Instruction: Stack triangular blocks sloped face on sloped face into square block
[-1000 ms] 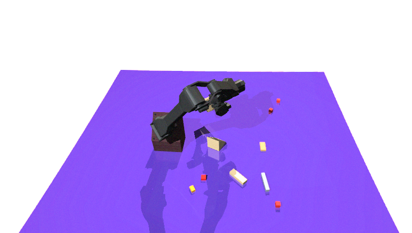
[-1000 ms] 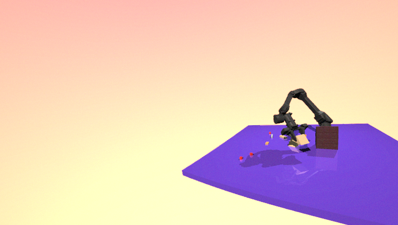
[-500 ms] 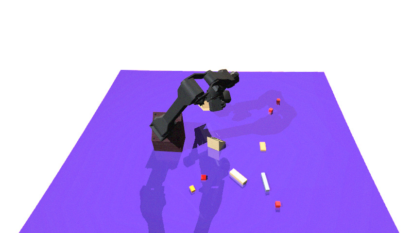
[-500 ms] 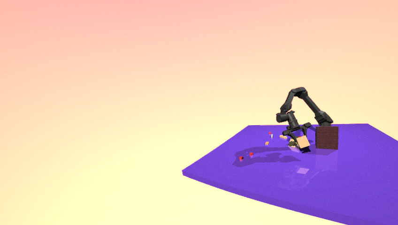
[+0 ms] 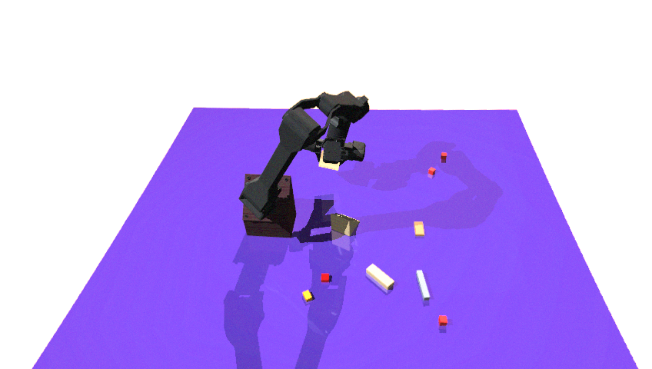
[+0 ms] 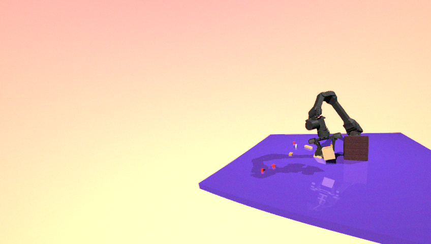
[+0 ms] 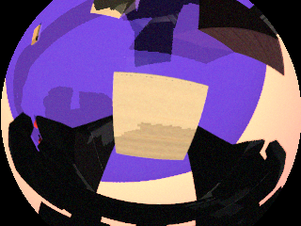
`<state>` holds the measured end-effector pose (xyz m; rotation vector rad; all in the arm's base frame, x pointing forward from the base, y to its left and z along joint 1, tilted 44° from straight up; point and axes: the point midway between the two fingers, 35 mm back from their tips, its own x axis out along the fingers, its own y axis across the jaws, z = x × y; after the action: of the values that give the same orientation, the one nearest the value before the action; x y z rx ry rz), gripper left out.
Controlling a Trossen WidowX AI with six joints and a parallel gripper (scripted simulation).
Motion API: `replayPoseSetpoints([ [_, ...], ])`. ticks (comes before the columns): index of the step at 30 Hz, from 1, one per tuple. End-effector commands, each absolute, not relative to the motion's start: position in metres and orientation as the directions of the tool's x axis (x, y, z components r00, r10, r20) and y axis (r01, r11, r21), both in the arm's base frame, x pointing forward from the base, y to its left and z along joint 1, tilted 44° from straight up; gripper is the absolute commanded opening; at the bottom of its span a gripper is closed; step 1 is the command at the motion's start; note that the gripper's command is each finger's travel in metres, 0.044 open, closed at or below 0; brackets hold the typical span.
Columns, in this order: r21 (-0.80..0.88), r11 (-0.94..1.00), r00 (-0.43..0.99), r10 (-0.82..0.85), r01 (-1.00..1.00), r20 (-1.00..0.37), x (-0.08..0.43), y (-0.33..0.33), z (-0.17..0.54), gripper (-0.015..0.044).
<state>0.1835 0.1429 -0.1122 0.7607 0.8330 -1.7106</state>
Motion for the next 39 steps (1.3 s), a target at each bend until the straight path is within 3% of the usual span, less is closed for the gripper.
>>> replayPoseSetpoints([
  [1,-0.046,-0.271,-0.200,-0.573,0.962,-0.795,0.184,0.147,-0.111,0.0000],
  [13,0.278,-0.362,-0.047,-0.678,0.890,-0.733,0.183,0.156,-0.109,0.0000],
  [39,0.283,-0.362,-0.042,-0.678,0.888,-0.734,0.234,0.137,-0.043,0.0000],
])
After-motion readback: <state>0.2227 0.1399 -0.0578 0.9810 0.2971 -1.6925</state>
